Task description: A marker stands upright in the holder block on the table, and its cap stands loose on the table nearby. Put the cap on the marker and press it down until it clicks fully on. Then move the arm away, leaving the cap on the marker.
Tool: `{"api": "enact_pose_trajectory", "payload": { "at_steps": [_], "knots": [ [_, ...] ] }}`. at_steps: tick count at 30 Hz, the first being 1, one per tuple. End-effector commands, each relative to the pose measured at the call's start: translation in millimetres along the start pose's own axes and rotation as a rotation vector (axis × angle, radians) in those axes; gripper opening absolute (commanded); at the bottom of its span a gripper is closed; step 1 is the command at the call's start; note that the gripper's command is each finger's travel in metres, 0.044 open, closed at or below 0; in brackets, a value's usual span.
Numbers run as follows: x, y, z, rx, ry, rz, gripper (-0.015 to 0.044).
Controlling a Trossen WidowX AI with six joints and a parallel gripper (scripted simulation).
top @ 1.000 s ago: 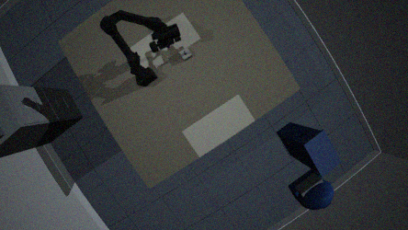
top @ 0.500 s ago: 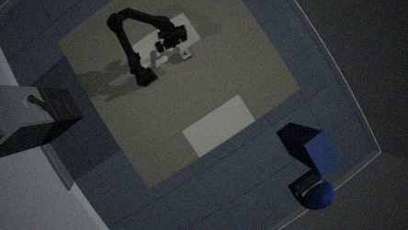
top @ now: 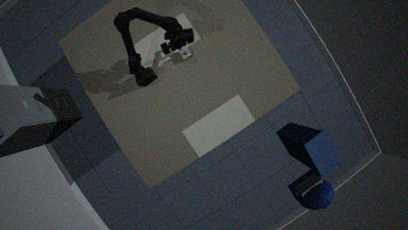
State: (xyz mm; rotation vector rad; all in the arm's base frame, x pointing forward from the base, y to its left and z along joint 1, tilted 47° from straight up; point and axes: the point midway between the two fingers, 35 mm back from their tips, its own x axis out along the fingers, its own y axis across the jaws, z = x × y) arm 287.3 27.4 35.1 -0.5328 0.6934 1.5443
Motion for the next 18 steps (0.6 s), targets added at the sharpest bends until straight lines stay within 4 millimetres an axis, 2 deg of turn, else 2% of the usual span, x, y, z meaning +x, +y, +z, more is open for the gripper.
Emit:
{"api": "enact_pose_trajectory", "payload": {
  "at_steps": [1, 10, 18],
  "knots": [
    [-3, -6, -10, 0.000, 0.000, 0.007, 0.0000],
    [-12, -20, -31, -0.008, -0.008, 0.007, 0.0000],
    [-7, -20, -33, -0.009, -0.009, 0.007, 0.0000]
  ]
}}
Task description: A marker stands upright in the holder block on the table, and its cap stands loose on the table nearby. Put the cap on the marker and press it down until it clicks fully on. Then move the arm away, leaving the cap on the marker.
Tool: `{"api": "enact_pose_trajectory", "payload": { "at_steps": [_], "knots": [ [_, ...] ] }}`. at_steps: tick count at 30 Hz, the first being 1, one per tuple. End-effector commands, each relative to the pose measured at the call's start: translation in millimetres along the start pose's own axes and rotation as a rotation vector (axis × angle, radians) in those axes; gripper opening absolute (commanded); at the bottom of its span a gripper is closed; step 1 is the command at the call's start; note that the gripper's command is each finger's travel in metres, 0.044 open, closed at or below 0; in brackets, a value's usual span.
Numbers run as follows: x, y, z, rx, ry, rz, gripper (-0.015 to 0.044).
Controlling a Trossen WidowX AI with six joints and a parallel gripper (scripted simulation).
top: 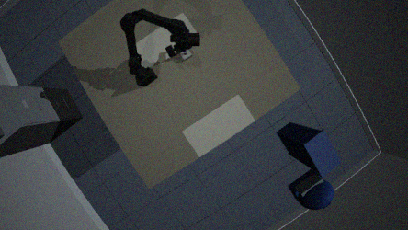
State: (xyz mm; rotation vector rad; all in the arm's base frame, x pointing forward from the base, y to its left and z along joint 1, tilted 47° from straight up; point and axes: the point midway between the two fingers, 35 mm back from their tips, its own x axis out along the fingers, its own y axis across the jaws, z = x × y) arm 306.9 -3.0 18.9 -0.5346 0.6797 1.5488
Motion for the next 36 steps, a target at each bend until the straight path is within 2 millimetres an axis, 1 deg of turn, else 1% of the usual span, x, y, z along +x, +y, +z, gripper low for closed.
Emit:
{"api": "enact_pose_trajectory", "payload": {
  "at_steps": [1, 6, 36],
  "knots": [
    [5, 1, -1, 0.001, -0.002, 0.008, 0.0000],
    [9, 0, -1, 0.001, -0.002, 0.008, 0.0000],
    [57, 1, -1, 0.001, -0.004, 0.008, 0.0000]
  ]
}}
